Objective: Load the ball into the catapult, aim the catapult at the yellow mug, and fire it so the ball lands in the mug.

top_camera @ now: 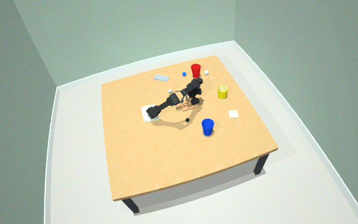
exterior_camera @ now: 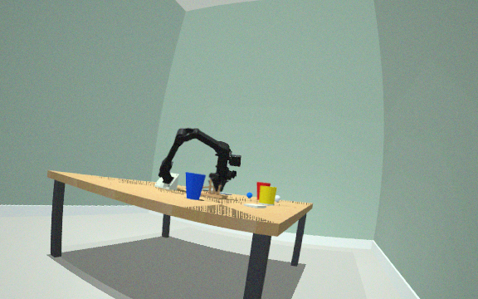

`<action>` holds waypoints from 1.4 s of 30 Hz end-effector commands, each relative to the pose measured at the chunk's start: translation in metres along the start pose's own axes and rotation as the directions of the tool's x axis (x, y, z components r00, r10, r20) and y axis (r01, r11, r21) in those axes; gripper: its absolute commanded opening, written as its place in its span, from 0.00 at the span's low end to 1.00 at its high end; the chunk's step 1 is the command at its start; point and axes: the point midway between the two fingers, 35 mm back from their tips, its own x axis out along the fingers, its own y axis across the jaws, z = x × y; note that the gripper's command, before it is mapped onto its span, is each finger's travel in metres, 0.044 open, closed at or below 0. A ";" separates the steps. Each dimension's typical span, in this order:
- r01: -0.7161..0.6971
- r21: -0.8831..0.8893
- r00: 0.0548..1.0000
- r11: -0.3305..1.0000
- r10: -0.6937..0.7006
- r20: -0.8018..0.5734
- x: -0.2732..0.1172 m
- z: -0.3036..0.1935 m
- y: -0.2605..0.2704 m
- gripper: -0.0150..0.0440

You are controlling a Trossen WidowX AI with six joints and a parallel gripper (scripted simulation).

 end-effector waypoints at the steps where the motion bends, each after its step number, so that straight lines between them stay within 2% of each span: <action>1: -0.001 0.002 1.000 1.000 0.001 -0.003 -0.009 0.001 0.000 0.97; 2: -0.003 0.002 1.000 1.000 0.003 -0.002 -0.020 0.003 0.001 1.00; 8: -0.004 -0.001 1.000 1.000 0.004 -0.002 -0.097 0.000 0.001 1.00; 10: -0.004 -0.001 1.000 1.000 0.004 -0.002 -0.100 -0.001 0.001 1.00; 11: -0.006 -0.003 1.000 1.000 0.006 0.014 -0.080 0.004 0.002 1.00; 15: -0.007 -0.007 1.000 1.000 0.007 0.017 -0.082 0.004 0.002 1.00; 19: -0.021 -0.081 0.997 0.996 0.027 0.074 -0.130 0.001 0.005 1.00; 21: -0.024 -0.097 0.996 0.995 0.032 0.085 -0.139 -0.001 0.005 1.00; 23: -0.024 -0.097 0.996 0.995 0.032 0.085 -0.139 -0.001 0.005 1.00; 24: -0.017 -0.068 0.997 0.998 0.022 0.073 -0.124 0.002 0.003 0.96; 28: -0.018 -0.054 0.998 0.998 0.021 0.059 -0.104 -0.009 -0.040 0.78; 29: -0.018 -0.050 0.998 0.999 0.020 0.054 -0.098 -0.014 -0.053 0.76; 38: 0.004 -0.001 1.000 1.000 -0.004 0.010 -0.036 -0.084 -0.141 0.76; 42: 0.011 0.001 1.000 1.000 -0.011 -0.004 -0.026 -0.101 -0.151 0.76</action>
